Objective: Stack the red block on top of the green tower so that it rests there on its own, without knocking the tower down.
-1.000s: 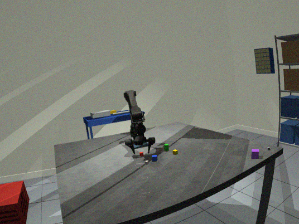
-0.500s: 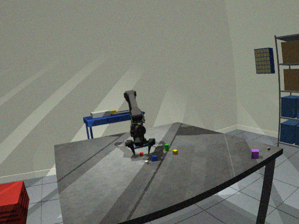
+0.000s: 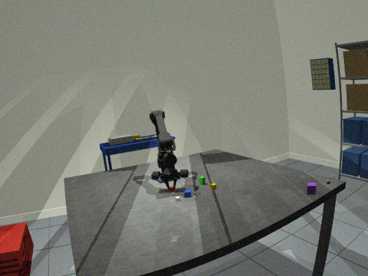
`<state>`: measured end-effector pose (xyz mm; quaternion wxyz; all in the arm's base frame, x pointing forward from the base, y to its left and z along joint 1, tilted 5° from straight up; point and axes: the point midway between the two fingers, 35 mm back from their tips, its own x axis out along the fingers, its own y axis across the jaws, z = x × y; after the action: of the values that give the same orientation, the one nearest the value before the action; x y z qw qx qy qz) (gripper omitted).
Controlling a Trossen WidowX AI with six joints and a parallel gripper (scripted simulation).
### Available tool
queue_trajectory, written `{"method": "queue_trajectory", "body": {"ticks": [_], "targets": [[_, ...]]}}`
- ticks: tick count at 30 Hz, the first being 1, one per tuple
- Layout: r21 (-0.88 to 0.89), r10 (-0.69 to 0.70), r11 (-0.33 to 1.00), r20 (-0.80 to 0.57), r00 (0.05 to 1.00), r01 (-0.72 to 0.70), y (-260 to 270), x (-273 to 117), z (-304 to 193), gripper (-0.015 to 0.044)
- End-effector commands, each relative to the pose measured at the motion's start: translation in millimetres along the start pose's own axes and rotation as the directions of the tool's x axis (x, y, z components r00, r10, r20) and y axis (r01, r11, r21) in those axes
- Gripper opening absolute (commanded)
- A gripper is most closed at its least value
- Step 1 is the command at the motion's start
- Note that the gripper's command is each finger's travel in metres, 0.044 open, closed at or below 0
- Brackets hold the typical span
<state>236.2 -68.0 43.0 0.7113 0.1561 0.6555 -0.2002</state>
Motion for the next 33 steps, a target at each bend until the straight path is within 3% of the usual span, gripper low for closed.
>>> {"method": "queue_trajectory", "body": {"ticks": [1, 7, 33], "targets": [[-0.004, -0.002, 1.000, 0.003, 1.000, 0.002, -0.4, 0.0, 0.5, 0.0059], [-0.004, -0.002, 1.000, 0.003, 1.000, 0.002, -0.4, -1.0, 0.5, 0.0000], [-0.004, -0.001, 1.000, 0.003, 1.000, 0.001, 0.5, -116.2, 0.1, 0.0000]]}}
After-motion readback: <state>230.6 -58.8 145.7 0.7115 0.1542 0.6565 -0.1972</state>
